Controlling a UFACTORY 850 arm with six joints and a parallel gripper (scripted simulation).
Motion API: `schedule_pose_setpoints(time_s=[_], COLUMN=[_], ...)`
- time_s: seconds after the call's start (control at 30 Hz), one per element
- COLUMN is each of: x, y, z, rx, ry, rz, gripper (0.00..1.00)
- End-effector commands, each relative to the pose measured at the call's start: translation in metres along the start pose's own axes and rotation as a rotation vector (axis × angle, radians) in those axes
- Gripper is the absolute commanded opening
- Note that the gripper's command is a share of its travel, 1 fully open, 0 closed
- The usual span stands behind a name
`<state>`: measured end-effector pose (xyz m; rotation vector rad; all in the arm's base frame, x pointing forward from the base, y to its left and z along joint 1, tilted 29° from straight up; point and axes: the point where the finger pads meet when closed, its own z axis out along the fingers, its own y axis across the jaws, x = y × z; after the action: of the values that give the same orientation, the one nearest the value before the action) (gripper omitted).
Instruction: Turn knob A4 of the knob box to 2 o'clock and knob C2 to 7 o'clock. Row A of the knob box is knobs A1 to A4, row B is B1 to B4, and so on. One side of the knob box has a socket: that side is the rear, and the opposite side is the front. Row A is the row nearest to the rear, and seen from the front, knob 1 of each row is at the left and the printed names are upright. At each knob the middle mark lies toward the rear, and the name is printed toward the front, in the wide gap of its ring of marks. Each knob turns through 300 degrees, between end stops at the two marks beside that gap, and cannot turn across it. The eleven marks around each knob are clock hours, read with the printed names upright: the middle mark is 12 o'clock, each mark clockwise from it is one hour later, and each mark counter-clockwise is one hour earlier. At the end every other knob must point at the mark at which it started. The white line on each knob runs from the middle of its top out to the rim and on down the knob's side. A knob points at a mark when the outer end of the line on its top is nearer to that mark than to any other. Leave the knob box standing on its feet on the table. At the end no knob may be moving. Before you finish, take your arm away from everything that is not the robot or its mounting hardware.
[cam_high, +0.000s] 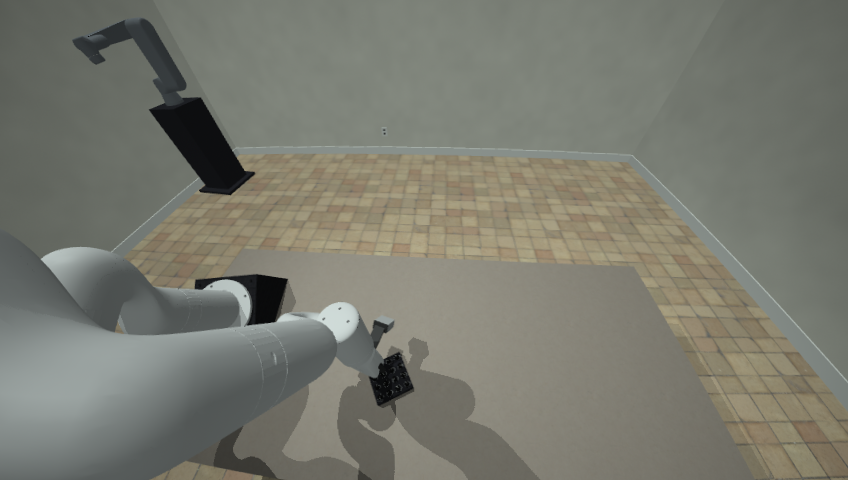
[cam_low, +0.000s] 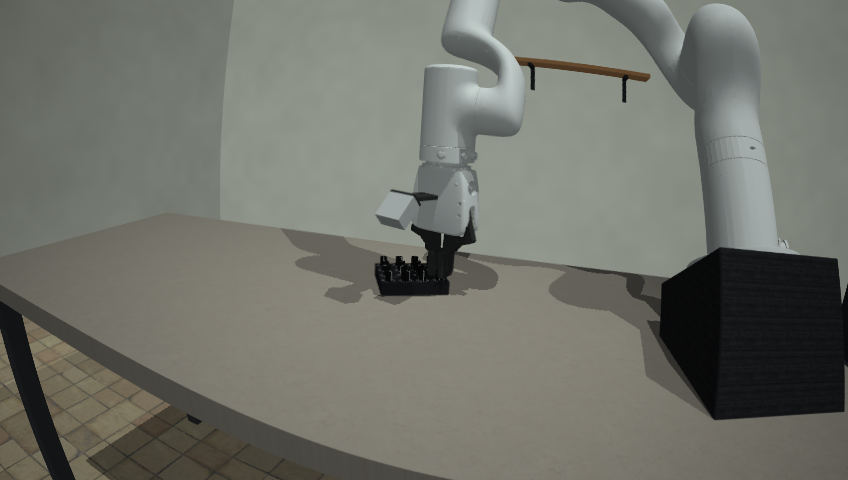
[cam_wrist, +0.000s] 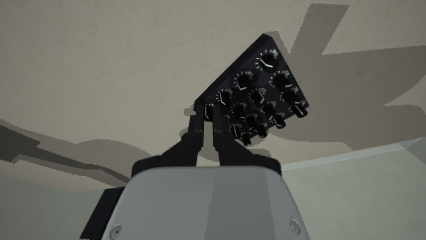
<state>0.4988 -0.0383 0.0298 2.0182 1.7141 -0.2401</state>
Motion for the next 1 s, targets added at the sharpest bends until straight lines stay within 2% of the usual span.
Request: schedule_pose_setpoints(time_s=[0.0,0.1,0.6,0.97], x=[0.0002,0.0002,0.0002,0.0002], y=[0.0007,0.0007,0.0007,0.0007], z=[-0.0005,-0.0005,-0.0005,-0.0005], rx=[0.009,0.009,0.009,0.009], ry=[-0.001,-0.001,0.001,0.002], rz=[-0.11,-0.137,-0.505,-0.669], gripper=[0.08,0.08,0.08,0.08])
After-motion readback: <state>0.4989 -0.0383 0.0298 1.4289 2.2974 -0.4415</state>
